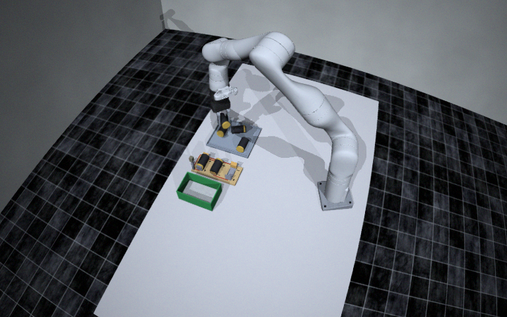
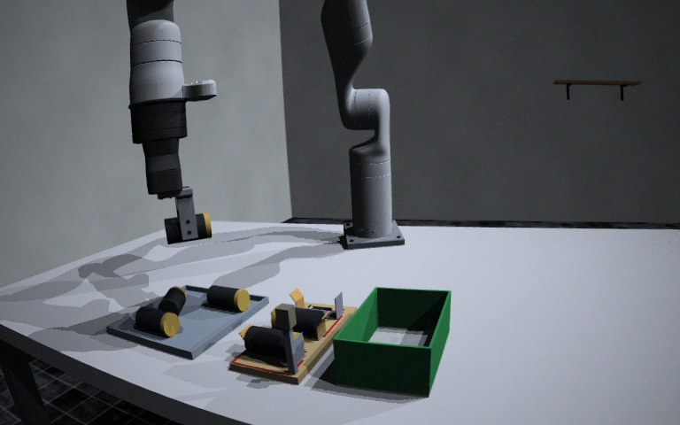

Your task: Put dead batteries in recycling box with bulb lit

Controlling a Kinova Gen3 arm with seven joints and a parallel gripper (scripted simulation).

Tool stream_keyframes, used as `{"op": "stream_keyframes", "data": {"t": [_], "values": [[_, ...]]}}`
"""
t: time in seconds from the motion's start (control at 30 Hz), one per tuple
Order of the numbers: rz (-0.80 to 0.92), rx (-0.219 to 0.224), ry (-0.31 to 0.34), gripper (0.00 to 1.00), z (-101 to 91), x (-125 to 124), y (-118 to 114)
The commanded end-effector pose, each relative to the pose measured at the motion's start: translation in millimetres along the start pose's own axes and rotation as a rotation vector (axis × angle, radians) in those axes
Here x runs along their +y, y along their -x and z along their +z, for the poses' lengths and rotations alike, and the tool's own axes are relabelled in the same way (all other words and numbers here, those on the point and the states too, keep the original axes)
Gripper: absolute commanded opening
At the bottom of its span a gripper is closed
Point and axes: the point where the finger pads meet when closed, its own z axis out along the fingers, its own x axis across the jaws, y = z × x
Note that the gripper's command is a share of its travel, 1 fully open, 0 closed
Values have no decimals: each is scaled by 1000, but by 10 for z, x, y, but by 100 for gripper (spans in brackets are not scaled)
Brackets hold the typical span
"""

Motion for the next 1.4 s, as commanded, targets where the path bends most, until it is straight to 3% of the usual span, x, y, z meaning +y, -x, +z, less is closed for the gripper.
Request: {"op": "stream_keyframes", "data": {"t": [0.0, 0.43, 1.37], "values": [[36, 0, 1, 57, -4, -5, -10], [313, 0, 1, 57, -4, -5, -10], [689, 0, 1, 57, -4, -5, -10]]}}
